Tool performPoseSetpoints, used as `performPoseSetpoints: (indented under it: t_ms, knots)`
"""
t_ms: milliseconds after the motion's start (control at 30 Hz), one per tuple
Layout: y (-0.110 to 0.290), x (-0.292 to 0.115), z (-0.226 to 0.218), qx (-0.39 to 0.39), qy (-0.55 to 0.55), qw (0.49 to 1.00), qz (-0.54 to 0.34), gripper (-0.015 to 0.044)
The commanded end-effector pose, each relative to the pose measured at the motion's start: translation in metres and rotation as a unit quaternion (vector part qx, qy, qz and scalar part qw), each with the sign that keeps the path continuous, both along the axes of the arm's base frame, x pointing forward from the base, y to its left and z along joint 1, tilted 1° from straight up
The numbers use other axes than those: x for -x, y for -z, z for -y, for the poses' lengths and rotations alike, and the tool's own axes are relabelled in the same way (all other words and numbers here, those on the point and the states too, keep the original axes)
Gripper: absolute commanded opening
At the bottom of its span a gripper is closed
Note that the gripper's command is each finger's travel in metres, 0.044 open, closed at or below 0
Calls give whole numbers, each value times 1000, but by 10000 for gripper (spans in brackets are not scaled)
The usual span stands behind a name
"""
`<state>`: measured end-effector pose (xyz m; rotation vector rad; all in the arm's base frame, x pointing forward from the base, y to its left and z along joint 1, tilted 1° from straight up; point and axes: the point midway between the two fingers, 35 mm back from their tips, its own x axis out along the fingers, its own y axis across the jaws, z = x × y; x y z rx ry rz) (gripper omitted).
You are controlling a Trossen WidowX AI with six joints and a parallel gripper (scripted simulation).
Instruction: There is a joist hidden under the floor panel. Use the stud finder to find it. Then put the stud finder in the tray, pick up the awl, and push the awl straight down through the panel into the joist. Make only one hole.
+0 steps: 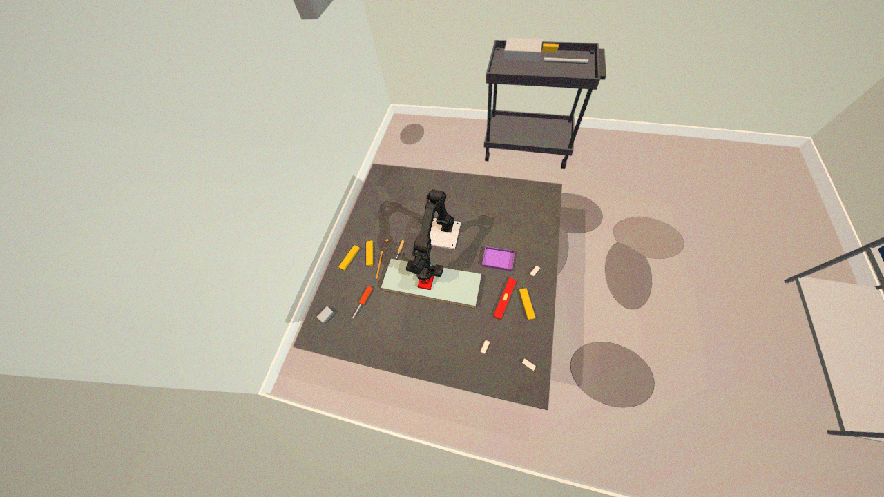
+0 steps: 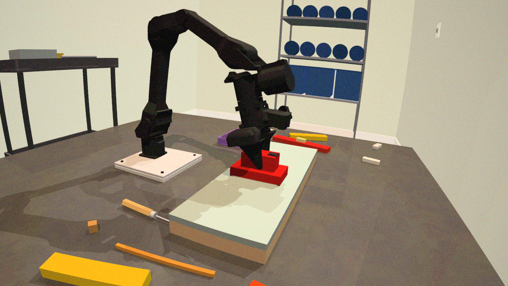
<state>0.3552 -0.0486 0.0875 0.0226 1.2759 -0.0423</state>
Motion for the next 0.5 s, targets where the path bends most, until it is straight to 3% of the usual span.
performPoseSetpoints:
  t_ms: [0, 467]
  knots:
    - [0, 1, -10, -1, 0, 1000, 0, 0]
    - [0, -1, -40, -2, 0, 1000, 0, 0]
